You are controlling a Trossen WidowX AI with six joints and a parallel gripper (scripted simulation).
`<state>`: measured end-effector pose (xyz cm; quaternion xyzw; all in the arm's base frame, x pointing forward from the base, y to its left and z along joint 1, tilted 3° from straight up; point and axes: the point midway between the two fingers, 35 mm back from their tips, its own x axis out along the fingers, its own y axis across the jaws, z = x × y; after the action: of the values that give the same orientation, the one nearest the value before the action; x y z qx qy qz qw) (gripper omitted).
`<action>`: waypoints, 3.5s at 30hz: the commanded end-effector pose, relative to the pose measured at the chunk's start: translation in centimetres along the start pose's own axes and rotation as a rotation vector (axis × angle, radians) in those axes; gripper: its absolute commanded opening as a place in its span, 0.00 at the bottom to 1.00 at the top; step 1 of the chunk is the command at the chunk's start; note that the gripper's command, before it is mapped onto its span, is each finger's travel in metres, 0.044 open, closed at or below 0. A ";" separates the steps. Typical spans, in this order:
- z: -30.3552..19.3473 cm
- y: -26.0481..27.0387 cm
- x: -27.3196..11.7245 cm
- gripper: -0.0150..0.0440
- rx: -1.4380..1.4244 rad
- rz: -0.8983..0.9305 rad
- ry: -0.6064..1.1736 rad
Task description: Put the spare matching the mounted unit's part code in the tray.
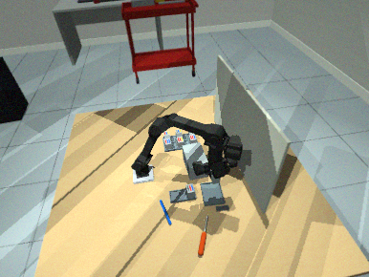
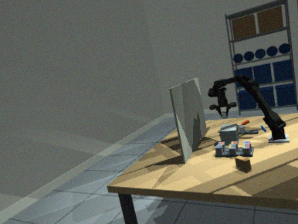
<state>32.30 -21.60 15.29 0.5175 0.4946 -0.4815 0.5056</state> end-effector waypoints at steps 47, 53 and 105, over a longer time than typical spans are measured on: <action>0.1 0.2 3.5 0.25 0.006 0.001 0.003; 0.1 0.2 3.9 0.25 0.006 0.000 0.003; -0.1 0.0 7.5 0.25 0.005 -0.003 0.005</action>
<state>32.56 -21.35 8.06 0.5170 0.4974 -0.4817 0.5033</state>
